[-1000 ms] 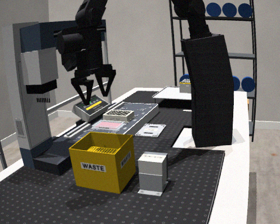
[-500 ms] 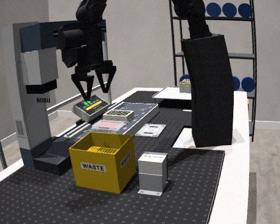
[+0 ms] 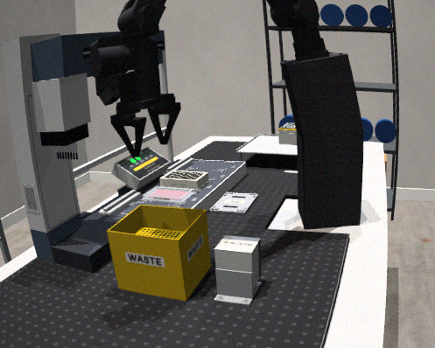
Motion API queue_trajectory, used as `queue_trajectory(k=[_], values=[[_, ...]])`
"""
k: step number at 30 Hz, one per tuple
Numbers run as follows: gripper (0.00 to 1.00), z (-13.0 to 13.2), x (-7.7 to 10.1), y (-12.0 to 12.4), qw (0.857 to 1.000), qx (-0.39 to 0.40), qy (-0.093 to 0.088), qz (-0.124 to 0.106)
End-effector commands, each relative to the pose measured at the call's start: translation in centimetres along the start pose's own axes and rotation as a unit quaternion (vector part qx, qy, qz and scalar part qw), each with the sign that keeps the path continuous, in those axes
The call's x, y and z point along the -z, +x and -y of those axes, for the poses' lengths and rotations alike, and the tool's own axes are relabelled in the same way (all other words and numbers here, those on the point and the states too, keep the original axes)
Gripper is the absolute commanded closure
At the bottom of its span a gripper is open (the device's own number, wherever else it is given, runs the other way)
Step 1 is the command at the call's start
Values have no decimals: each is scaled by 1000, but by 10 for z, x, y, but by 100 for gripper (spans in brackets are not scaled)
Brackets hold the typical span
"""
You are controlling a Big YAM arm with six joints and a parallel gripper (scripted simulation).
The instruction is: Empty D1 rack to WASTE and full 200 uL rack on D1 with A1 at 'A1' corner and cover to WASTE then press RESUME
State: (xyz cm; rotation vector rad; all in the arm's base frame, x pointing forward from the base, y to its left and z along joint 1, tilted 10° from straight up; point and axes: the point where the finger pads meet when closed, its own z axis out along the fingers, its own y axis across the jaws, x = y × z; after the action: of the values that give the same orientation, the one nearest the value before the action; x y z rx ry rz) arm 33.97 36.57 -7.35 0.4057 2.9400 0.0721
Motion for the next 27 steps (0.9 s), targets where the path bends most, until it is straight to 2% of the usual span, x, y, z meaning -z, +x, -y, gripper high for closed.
queue_trajectory(k=[1, 14, 15, 18, 19, 24, 27], values=[[0, 1, -7, 2, 1000, -5, 9, -2], [0, 1, -7, 2, 1000, -5, 9, -2], [0, -5, 15, 5, 1000, 0, -5, 4], [0, -10, 18, 2, 1000, -1, -11, 6], [0, 2, 14, -8, 1000, -23, -12, 8], [0, 27, 13, -10, 997, -70, -13, 7], [0, 37, 13, -10, 997, -70, -13, 7]])
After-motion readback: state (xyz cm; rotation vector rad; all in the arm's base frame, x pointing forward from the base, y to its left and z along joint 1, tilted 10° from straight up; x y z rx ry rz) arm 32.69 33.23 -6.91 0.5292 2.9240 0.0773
